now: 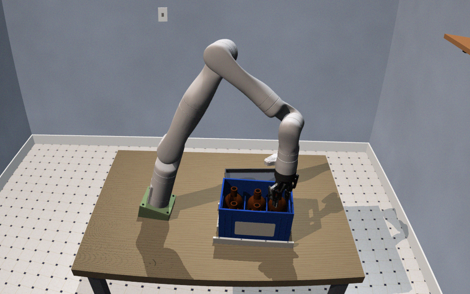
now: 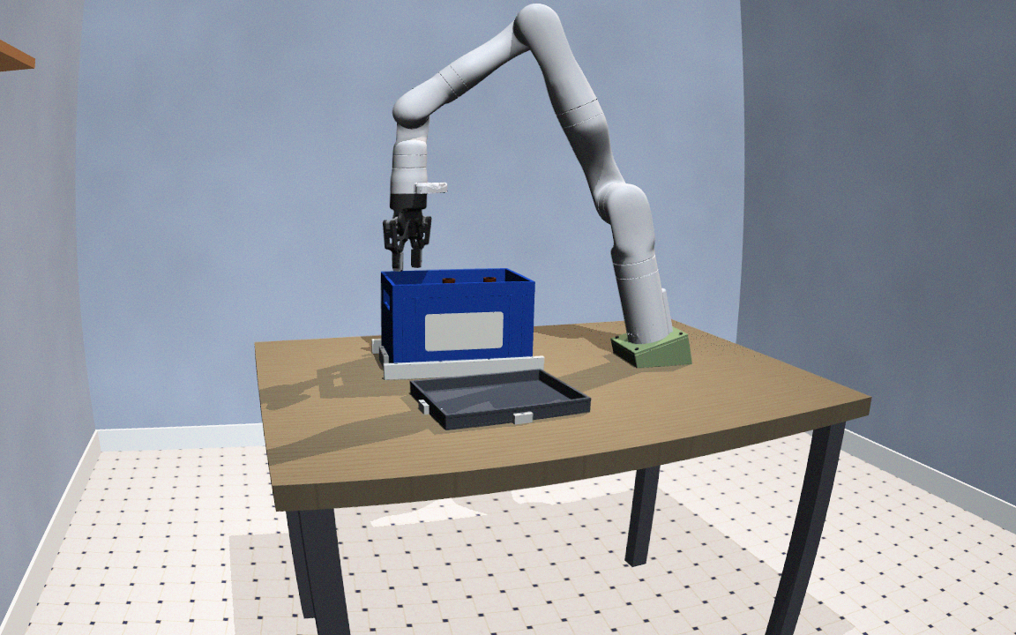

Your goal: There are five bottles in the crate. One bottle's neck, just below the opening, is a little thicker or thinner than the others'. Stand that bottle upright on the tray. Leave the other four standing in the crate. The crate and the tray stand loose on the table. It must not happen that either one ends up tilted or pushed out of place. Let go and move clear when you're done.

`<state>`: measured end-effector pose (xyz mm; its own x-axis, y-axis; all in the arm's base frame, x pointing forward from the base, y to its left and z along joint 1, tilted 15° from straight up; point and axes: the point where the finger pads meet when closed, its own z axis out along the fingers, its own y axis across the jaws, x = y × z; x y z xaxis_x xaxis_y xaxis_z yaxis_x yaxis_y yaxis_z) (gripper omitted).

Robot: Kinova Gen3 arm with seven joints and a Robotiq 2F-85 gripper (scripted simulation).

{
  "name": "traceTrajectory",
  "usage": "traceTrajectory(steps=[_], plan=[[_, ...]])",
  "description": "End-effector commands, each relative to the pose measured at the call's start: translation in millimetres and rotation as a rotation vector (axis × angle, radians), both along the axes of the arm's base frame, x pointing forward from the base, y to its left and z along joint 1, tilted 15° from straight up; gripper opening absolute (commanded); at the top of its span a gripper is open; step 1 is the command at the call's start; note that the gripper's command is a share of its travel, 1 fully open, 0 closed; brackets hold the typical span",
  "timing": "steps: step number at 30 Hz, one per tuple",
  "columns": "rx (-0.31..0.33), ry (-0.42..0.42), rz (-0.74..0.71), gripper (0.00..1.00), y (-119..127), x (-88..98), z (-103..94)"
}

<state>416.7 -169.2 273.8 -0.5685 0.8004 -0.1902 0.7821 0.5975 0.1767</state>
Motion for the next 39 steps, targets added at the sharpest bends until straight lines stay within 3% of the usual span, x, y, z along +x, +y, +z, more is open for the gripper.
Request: traceTrajectory(steps=[1,39], plan=[[-0.001,-0.002,0.000,0.64,-0.1,0.2,0.8],[-0.001,-0.002,0.000,0.64,-0.6,2.8,-8.8]])
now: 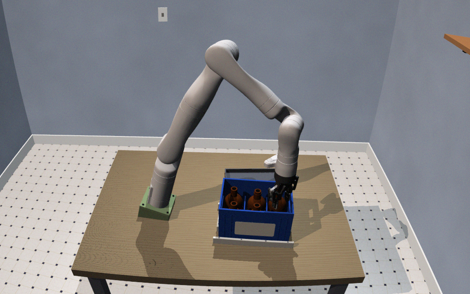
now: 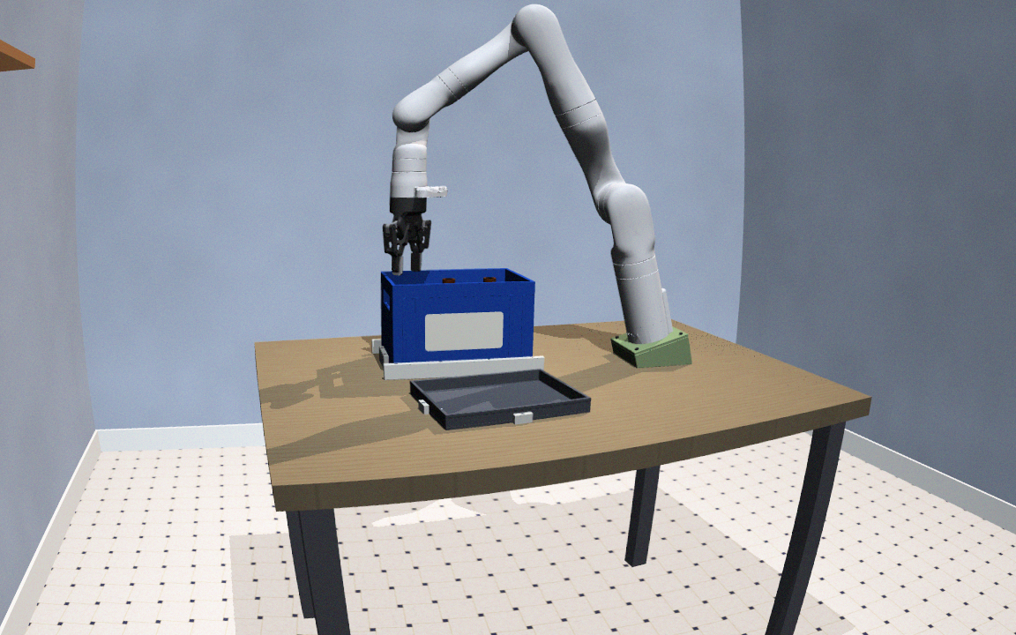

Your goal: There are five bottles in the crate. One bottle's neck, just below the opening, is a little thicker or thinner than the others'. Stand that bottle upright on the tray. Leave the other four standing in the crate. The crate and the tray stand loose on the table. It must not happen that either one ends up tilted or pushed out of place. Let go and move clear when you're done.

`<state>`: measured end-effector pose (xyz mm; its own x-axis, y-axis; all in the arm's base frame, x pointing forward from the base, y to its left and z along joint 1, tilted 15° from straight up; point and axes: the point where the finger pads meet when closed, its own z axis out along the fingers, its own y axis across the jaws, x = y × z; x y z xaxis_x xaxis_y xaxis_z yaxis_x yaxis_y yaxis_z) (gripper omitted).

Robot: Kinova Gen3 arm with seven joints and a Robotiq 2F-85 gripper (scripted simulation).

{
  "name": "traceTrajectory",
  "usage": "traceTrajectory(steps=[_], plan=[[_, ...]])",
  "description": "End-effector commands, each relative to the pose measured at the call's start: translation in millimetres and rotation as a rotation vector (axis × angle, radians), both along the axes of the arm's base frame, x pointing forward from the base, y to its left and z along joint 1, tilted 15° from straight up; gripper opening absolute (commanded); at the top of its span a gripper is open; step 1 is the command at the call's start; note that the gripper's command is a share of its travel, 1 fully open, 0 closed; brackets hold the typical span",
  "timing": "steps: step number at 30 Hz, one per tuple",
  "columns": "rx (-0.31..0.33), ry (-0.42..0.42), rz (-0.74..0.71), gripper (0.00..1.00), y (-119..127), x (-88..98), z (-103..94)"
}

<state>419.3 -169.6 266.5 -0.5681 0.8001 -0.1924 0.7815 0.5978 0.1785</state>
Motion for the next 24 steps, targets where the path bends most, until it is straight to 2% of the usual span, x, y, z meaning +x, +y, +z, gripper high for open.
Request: traceTrajectory(steps=[1,24], plan=[[0.000,0.001,0.000,0.64,0,0.4,-2.6],[0.000,0.001,0.000,0.64,-1,7.0,-27.3]])
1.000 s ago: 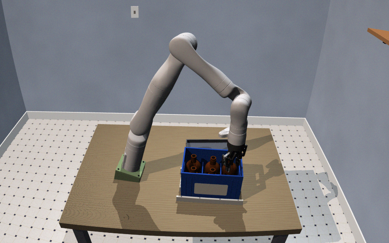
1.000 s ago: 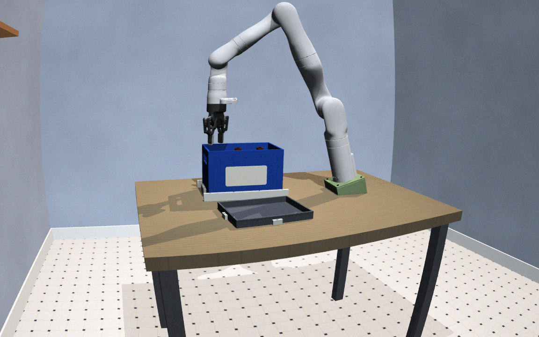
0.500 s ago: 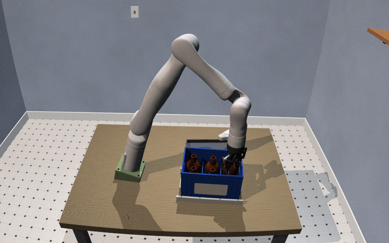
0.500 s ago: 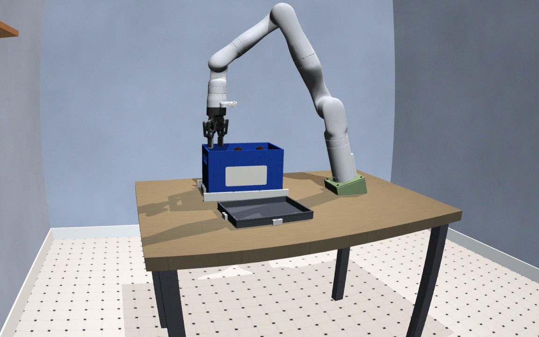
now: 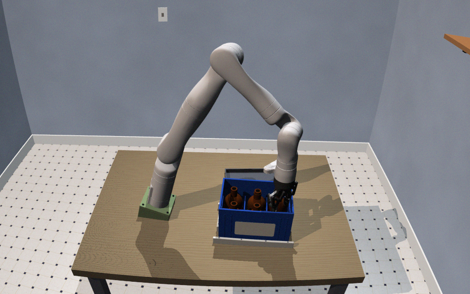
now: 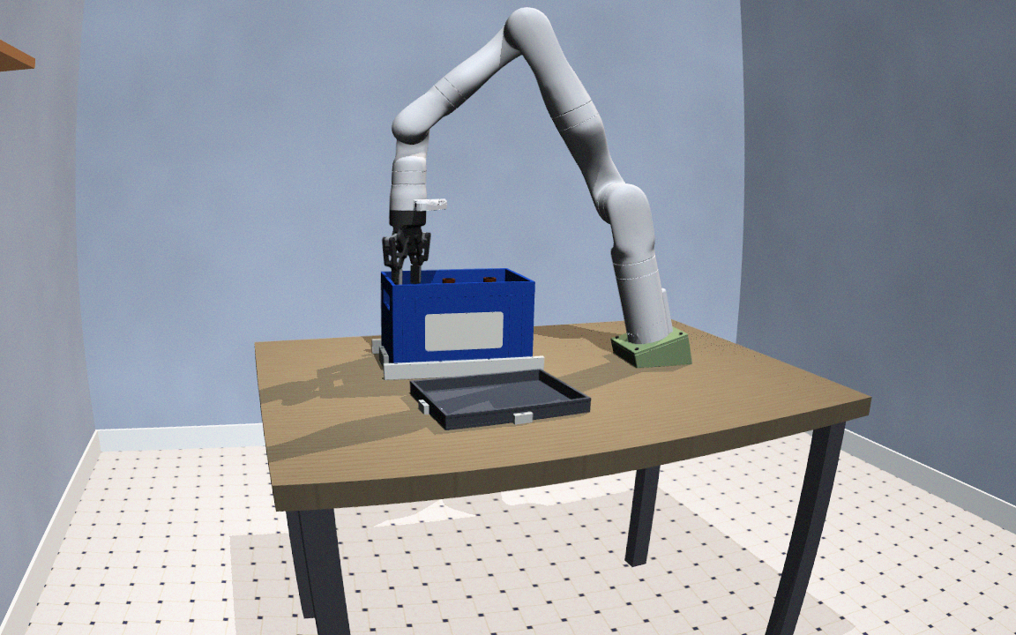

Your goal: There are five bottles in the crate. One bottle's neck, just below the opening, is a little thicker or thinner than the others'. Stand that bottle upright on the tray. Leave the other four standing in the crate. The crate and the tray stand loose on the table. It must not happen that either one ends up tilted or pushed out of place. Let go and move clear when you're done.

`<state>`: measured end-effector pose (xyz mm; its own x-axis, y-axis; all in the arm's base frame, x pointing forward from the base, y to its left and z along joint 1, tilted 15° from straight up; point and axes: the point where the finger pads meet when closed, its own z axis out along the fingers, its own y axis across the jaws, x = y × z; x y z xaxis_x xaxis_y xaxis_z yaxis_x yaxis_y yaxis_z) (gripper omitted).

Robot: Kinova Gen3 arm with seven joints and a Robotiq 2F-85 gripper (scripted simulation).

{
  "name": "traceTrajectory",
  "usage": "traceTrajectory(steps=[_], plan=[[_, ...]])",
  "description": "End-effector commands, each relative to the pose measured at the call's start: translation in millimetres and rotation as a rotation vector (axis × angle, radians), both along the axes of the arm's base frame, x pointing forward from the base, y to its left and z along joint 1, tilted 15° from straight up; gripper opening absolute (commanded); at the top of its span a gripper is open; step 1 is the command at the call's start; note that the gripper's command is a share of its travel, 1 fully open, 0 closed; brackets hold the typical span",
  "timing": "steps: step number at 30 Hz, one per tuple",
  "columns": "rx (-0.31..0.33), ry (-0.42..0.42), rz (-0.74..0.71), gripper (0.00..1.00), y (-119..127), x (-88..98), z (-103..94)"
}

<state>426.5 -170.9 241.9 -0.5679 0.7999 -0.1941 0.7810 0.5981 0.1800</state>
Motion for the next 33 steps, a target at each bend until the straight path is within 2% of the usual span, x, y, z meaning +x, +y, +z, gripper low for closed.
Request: traceTrajectory(steps=[1,33], plan=[[0.001,0.003,-0.001,0.64,-0.2,0.1,-3.4],[0.001,0.003,-0.001,0.64,-0.5,1.4,-8.5]])
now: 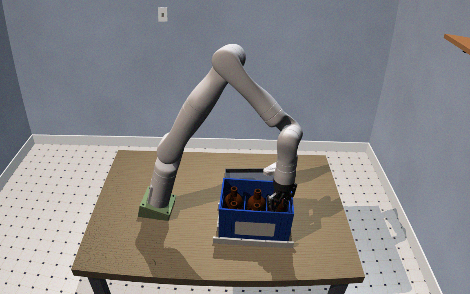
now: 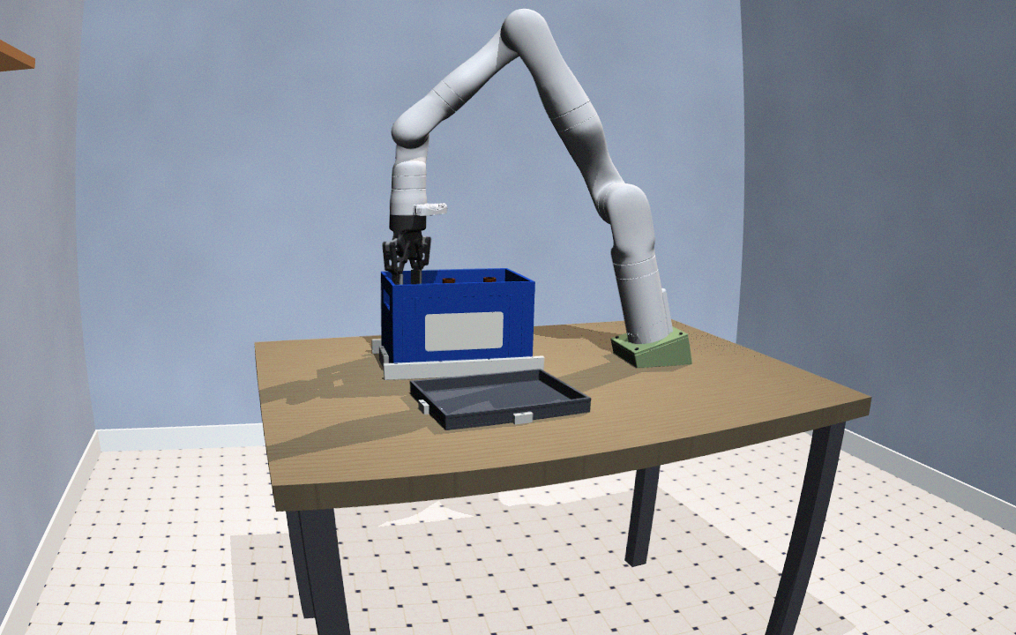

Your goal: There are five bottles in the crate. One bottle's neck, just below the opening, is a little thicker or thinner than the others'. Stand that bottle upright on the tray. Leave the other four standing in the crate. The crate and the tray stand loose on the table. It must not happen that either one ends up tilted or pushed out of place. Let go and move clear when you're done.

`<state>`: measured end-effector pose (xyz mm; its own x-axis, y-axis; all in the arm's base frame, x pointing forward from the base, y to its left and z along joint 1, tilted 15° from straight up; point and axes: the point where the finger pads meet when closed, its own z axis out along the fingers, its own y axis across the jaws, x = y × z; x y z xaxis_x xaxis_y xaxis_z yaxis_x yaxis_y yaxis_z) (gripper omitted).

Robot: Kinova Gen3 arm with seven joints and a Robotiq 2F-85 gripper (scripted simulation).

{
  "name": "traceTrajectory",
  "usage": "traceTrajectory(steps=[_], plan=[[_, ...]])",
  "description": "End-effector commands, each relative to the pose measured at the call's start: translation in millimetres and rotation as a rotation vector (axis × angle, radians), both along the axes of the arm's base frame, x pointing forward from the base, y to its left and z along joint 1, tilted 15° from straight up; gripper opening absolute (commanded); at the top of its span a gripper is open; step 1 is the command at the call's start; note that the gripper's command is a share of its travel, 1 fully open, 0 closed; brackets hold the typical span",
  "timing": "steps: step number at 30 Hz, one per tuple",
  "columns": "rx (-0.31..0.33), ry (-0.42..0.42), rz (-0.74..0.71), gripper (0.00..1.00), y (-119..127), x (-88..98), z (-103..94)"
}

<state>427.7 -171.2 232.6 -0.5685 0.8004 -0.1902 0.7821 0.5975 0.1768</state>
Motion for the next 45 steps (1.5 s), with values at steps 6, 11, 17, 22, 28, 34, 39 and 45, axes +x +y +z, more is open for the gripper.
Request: traceTrajectory(steps=[6,11,17,22,28,34,39,45], plan=[[-0.001,-0.002,0.000,0.64,-0.2,0.2,0.8],[-0.001,-0.002,0.000,0.64,-0.2,0.2,0.8],[-0.001,-0.002,0.000,0.64,-0.2,0.2,0.8],[-0.001,-0.002,0.000,0.00,-0.2,0.2,0.8],[-0.001,-0.002,0.000,0.00,-0.2,0.2,0.8],[-0.001,-0.002,0.000,0.00,-0.2,0.2,0.8],[-0.001,-0.002,0.000,0.00,-0.2,0.2,0.8],[-0.001,-0.002,0.000,0.00,-0.2,0.2,0.8]])
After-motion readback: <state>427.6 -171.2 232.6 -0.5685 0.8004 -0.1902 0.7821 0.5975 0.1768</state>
